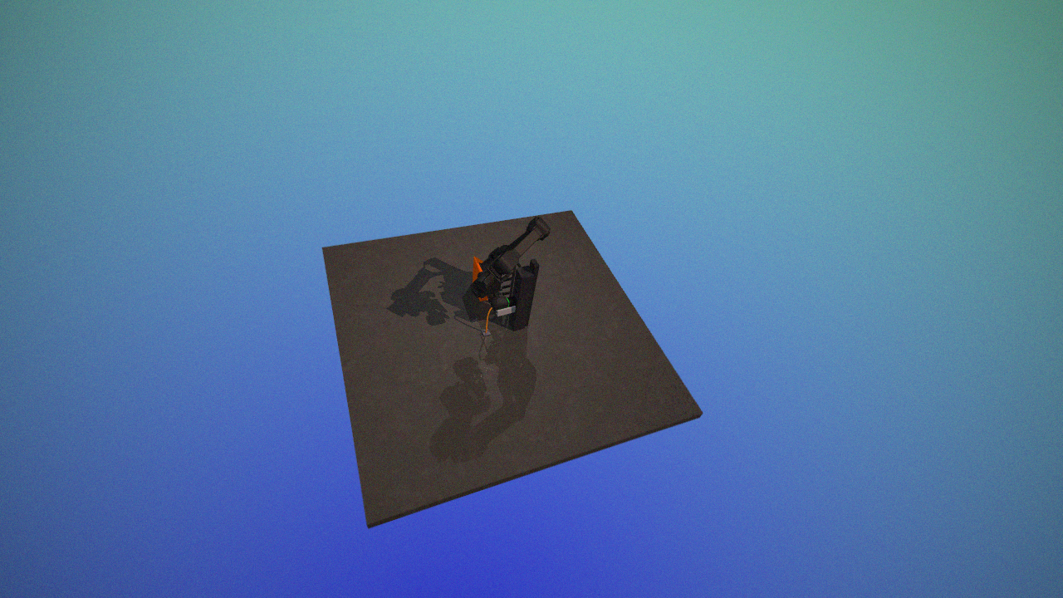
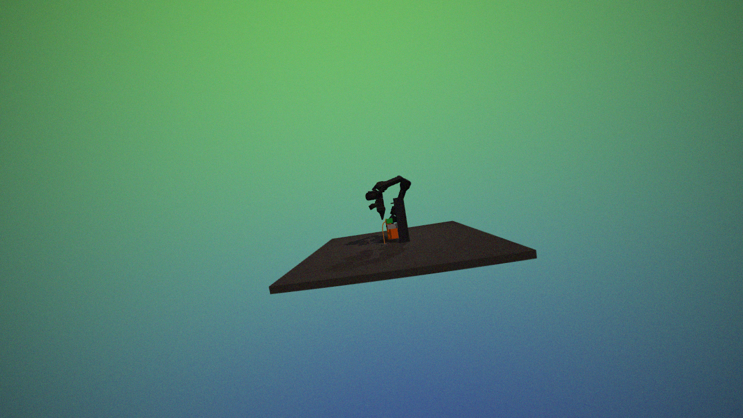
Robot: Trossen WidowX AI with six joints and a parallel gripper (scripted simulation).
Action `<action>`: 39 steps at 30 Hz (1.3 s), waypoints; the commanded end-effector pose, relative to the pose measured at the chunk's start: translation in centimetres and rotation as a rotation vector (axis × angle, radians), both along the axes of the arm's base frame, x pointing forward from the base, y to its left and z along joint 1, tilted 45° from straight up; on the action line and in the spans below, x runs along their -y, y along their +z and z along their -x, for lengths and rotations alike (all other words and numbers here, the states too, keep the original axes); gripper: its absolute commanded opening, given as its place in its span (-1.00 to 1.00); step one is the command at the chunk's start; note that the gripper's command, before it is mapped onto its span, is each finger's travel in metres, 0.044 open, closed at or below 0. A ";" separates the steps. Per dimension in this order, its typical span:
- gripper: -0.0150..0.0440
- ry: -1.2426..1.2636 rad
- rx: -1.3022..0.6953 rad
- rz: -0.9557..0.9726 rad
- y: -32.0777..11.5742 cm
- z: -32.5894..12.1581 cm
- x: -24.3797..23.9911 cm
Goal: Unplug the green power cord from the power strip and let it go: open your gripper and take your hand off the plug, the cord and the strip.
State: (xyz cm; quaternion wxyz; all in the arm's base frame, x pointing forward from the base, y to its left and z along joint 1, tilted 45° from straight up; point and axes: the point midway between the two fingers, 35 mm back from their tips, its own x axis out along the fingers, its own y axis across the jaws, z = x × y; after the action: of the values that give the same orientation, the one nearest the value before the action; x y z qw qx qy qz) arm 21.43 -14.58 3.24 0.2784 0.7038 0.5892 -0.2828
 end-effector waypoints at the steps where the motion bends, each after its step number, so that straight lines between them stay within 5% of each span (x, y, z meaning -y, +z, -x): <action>1: 0.05 0.004 0.000 -0.010 0.3 -0.1 -0.5; 39: 0.05 0.004 0.001 -0.013 1.8 -0.5 -3.9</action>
State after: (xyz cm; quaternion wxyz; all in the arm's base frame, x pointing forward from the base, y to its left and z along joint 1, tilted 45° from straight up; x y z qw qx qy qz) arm 21.86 -11.08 5.27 0.2758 0.7030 0.5933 -0.2789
